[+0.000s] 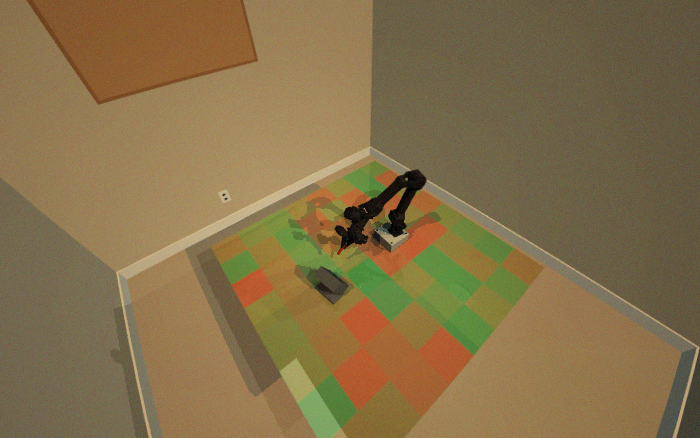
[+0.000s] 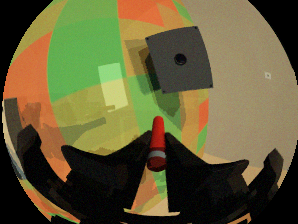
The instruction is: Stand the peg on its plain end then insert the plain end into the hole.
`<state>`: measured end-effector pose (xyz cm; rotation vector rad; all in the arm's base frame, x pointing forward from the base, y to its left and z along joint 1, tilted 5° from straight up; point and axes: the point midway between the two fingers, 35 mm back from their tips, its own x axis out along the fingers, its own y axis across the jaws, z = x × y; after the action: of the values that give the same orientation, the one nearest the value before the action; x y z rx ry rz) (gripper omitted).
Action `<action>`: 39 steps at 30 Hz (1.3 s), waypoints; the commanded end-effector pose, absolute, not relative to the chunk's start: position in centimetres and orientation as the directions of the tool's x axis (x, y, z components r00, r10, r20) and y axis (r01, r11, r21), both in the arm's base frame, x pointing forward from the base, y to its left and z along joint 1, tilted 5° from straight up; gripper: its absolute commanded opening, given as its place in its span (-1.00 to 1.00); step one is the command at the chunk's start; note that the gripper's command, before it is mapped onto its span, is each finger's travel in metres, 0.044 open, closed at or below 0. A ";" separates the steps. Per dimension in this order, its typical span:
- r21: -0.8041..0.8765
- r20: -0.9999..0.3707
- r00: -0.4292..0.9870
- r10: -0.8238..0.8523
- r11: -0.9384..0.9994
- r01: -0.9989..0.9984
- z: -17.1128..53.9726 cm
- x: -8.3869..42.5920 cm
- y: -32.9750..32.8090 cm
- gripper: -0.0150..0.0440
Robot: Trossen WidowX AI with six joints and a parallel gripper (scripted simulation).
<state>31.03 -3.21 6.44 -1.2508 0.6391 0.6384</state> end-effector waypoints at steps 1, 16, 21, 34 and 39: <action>-0.664 -0.723 0.683 0.101 0.168 -0.728 6.5 30.9 -2.7 -0.49; -0.737 -0.657 0.740 0.147 0.082 -0.671 7.0 30.8 -1.0 -0.49; -0.760 -0.633 0.757 0.163 0.054 -0.648 7.1 30.8 -0.4 -0.49; -0.814 -0.570 0.795 0.209 -0.015 -0.580 7.6 30.5 1.1 -0.49; -0.830 -0.550 0.805 0.224 -0.035 -0.557 7.8 30.3 1.6 -0.49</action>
<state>30.53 1.29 7.70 -1.4666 0.3055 0.6399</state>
